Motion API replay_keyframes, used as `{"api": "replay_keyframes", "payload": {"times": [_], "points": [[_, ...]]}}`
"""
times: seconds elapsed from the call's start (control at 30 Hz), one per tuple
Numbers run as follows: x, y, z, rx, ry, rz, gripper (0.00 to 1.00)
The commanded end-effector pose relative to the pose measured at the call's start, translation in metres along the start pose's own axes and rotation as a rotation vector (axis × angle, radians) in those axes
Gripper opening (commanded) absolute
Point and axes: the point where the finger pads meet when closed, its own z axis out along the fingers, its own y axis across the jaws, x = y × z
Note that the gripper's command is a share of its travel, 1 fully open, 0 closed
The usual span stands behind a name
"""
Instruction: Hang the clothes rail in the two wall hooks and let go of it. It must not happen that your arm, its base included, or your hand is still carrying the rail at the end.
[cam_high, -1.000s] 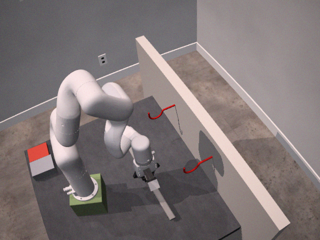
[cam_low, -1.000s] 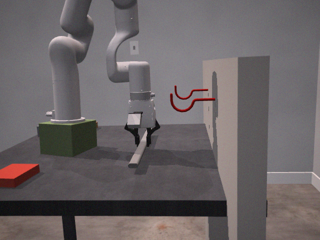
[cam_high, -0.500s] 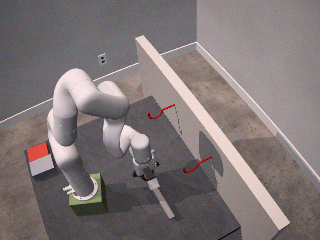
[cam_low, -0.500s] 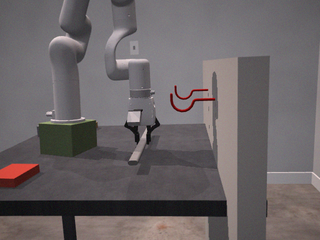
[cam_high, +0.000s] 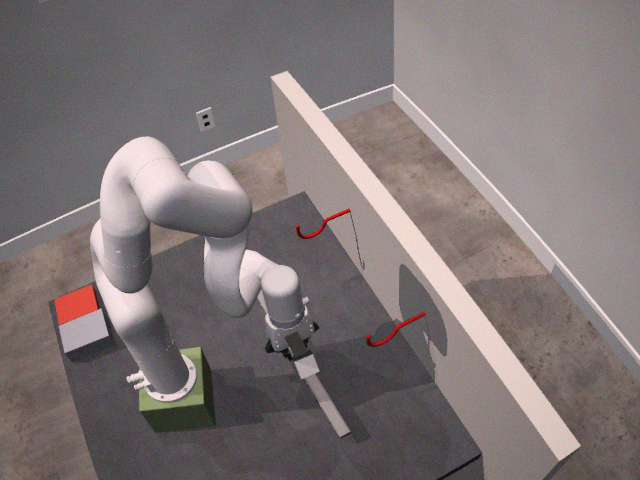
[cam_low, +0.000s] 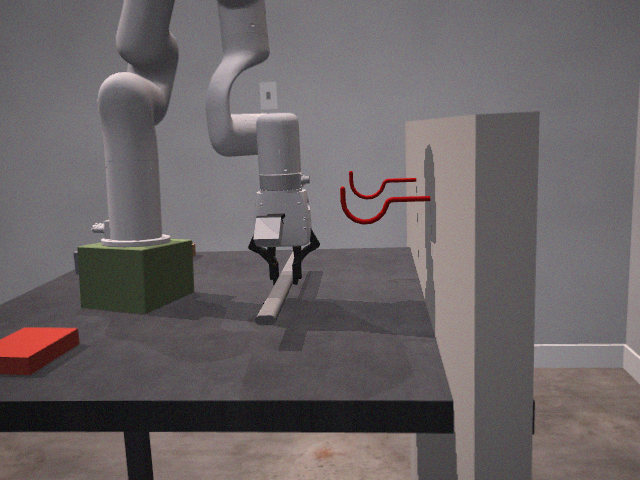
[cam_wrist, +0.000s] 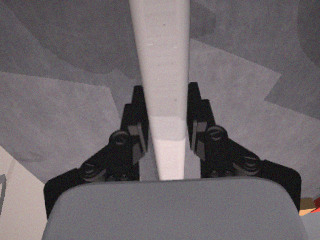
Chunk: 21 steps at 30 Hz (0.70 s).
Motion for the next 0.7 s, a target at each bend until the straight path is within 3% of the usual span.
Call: {"api": "replay_keyframes", "payload": {"times": [0.0,0.67], "points": [[0.000,-0.001,-0.004,0.001,0.001,0.000,0.00],[0.000,-0.001,-0.016,0.001,0.001,0.000,0.00]]}}
